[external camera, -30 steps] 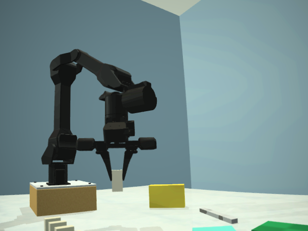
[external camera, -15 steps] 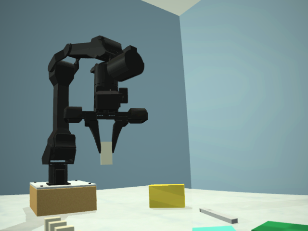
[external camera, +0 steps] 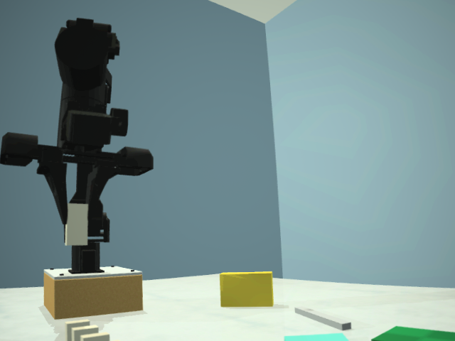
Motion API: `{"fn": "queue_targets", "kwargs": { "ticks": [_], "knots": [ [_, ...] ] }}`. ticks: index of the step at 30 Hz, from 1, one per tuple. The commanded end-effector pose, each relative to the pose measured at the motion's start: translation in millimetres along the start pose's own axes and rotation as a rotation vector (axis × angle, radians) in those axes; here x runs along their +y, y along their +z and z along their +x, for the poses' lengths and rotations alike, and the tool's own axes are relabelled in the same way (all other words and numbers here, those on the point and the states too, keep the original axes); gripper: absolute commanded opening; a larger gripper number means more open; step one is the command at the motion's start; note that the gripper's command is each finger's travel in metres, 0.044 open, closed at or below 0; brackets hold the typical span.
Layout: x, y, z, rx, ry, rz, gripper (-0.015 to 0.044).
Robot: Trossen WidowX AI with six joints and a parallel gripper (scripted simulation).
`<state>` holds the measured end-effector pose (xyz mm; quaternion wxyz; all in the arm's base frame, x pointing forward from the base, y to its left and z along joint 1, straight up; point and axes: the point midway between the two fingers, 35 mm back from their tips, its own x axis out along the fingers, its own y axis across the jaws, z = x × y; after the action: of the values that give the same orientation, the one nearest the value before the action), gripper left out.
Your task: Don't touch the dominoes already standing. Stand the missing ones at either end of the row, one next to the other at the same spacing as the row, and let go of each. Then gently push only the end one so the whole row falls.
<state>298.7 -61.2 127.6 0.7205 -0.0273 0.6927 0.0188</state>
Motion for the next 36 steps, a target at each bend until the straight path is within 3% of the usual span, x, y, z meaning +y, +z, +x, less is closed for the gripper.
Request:
{"fn": "queue_targets", "kwargs": {
  "ticks": [1,6,27,36],
  "knots": [
    [-8,1,1,0.005,-0.001,-0.043,0.0107],
    [-9,3,9,0.005,-0.001,-0.043,0.0107],
    [-9,0,128,0.005,0.000,-0.043,0.0107],
    [-8,0,131,0.005,0.000,-0.043,0.0107]
  ]
}}
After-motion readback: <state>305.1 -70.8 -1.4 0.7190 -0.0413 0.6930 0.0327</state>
